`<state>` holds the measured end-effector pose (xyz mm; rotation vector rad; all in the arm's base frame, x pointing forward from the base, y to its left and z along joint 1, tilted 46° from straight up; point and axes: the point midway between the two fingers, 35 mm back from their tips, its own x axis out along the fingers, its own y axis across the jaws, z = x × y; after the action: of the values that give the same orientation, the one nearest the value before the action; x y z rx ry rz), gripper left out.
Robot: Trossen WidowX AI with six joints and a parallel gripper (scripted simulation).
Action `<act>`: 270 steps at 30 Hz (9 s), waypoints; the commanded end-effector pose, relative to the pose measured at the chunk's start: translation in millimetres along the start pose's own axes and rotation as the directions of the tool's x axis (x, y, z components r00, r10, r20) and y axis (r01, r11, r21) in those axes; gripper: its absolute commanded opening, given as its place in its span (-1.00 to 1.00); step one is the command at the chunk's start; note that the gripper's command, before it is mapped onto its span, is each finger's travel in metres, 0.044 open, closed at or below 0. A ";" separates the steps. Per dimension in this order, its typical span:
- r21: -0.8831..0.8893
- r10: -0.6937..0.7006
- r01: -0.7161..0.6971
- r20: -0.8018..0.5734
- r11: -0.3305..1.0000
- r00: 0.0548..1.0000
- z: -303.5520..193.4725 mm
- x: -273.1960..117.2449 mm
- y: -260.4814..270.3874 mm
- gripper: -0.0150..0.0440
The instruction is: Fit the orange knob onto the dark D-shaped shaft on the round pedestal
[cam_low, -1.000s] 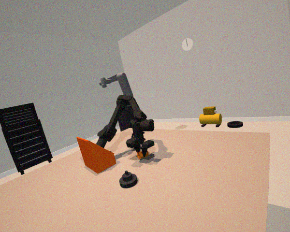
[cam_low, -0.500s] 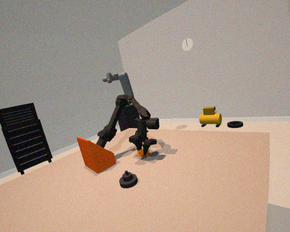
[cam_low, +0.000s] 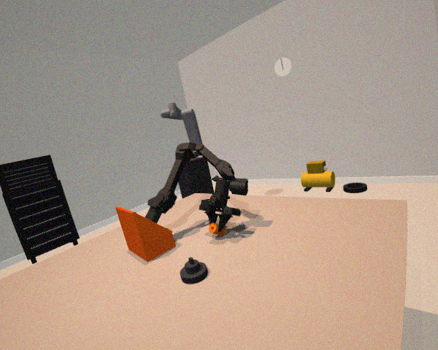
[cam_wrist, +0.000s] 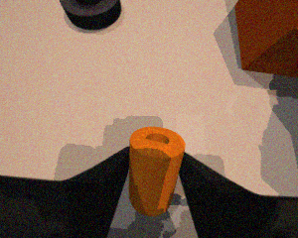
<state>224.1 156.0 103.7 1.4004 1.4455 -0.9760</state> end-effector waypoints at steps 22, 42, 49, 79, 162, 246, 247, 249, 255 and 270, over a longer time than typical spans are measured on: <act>0.007 -0.004 0.001 0.425 1.000 0.905 -25.3 -11.5 0.8 0.11; 0.002 -0.006 0.006 0.538 1.000 0.843 -34.5 -13.4 0.2 0.39; 0.002 -0.006 0.006 0.538 1.000 0.843 -34.5 -13.4 0.2 0.39; 0.002 -0.006 0.006 0.538 1.000 0.843 -33.0 -16.3 0.6 1.00; -0.880 0.004 -0.474 -0.474 0.015 0.880 16.3 -90.9 0.2 1.00; -0.888 0.005 -0.460 -0.460 0.008 0.888 -12.4 -26.0 7.5 -0.49; -0.889 0.005 -0.459 -0.459 0.007 0.889 -9.6 -30.3 8.0 -0.49; -0.890 0.004 -0.456 -0.456 0.008 0.890 -3.6 -39.5 8.7 -0.49; -0.890 0.002 -0.455 -0.455 0.011 0.890 13.0 -68.5 7.5 -0.49; -0.881 0.003 -0.474 -0.474 0.016 0.881 33.9 -117.1 -2.7 -0.49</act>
<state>222.1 90.3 200.4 0.5889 1.4738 0.6668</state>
